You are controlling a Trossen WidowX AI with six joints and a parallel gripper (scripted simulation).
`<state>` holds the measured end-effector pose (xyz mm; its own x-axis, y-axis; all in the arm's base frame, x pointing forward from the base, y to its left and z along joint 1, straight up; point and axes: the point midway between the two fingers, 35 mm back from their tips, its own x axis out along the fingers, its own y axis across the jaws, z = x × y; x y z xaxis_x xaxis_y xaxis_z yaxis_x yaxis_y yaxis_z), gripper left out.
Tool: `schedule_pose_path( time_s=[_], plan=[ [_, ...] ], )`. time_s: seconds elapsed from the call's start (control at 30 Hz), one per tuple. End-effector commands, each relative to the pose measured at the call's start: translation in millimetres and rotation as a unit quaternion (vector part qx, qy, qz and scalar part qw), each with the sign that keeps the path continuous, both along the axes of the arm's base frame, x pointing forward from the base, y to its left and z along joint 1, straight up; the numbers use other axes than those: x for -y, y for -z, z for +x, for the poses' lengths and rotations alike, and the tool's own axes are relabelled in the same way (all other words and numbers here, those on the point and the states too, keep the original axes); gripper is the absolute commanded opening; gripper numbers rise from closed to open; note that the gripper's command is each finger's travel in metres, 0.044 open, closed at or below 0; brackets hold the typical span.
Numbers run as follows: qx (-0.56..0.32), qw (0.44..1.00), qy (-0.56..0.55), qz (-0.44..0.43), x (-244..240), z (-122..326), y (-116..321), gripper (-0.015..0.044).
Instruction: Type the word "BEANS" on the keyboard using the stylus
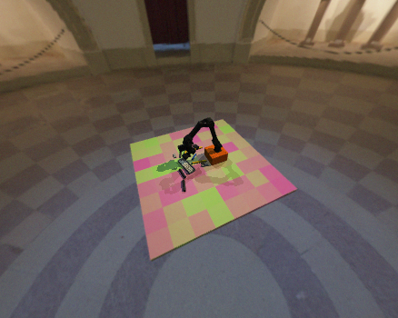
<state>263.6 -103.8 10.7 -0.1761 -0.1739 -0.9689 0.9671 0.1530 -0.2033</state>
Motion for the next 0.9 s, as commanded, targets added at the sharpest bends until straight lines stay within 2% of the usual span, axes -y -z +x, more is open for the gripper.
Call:
schedule_pose_path(
  time_s=[0.0, 0.1, 0.17, 0.87],
  plan=[
    [0.003, 0.911, 0.387, -0.141, 30, -43, 12, 0.0150],
    [0.017, 0.849, 0.493, -0.191, 38, -54, 14, 0.0150],
    [0.022, 0.825, 0.526, -0.208, 40, -58, 14, 0.0150],
    [0.023, 0.821, 0.530, -0.210, 43, -56, 20, 0.0150]
  ],
)
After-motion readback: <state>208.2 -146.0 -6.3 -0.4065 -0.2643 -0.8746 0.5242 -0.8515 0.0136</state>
